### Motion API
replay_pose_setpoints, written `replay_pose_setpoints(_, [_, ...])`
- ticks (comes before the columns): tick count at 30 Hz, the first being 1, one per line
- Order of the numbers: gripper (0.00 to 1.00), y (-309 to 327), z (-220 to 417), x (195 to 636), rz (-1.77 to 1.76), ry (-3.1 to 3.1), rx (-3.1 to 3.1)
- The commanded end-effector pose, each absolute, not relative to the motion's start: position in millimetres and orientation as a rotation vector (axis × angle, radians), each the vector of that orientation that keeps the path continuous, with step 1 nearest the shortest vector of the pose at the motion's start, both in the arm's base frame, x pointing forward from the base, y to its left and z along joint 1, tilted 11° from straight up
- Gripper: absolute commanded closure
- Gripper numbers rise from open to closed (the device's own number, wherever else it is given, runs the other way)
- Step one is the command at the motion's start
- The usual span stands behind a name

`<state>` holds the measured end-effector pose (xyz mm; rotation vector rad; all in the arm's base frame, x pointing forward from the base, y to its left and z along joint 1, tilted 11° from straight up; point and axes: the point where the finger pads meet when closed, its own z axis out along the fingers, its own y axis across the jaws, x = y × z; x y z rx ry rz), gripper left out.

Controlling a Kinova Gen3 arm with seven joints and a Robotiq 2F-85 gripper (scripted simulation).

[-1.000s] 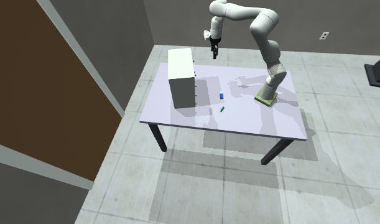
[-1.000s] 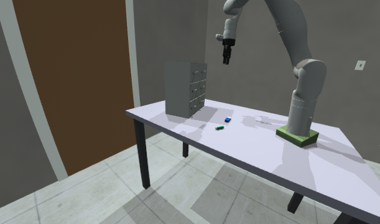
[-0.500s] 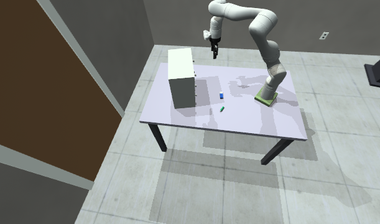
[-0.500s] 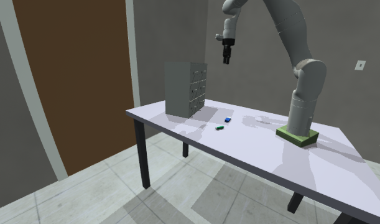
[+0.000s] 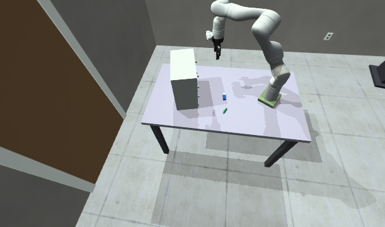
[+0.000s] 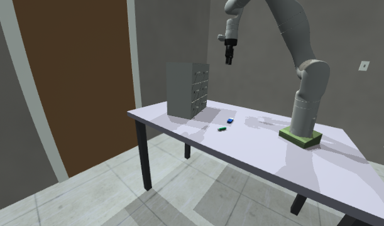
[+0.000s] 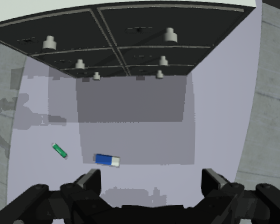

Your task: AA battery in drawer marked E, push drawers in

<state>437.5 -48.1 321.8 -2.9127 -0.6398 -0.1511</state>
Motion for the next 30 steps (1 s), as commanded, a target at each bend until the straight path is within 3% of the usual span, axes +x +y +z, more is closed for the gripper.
replay_pose_setpoints(1, [0.0,-48,322,438,-0.153,-0.639,-2.913])
replay_pose_setpoints(30, [0.0,-62,335,428,-0.153,-0.64,-2.913])
